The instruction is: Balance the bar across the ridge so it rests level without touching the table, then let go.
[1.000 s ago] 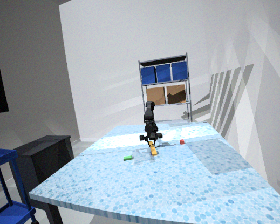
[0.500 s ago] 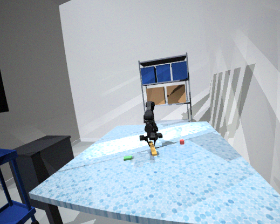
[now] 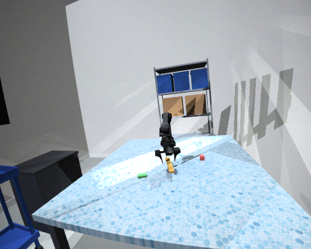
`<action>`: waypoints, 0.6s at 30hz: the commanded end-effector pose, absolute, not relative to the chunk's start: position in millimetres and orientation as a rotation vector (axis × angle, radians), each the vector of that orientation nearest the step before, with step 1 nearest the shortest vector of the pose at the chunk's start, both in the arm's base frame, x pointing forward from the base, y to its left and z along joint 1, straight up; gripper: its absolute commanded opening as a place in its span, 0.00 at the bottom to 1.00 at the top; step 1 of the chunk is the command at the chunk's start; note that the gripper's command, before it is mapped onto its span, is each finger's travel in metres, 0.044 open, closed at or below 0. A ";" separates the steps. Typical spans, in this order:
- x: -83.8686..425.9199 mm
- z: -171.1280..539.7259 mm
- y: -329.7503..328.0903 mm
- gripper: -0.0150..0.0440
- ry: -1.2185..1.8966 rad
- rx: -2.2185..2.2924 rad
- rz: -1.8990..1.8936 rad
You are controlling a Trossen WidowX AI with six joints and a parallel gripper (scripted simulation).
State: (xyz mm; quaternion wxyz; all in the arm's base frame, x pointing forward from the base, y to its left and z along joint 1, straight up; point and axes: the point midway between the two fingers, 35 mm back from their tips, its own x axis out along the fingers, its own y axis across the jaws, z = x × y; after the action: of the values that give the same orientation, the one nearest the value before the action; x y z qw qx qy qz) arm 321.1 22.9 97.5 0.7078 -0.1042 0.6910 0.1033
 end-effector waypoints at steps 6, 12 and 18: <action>320.7 185.8 22.9 1.00 1.524 -0.231 0.228; 319.0 193.9 22.8 1.00 1.524 -0.231 0.229; 319.0 193.9 22.8 1.00 1.524 -0.231 0.229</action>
State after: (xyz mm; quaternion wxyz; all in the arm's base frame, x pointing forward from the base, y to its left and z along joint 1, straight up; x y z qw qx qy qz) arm 319.0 22.7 192.8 0.7116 -0.1046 0.6871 0.1029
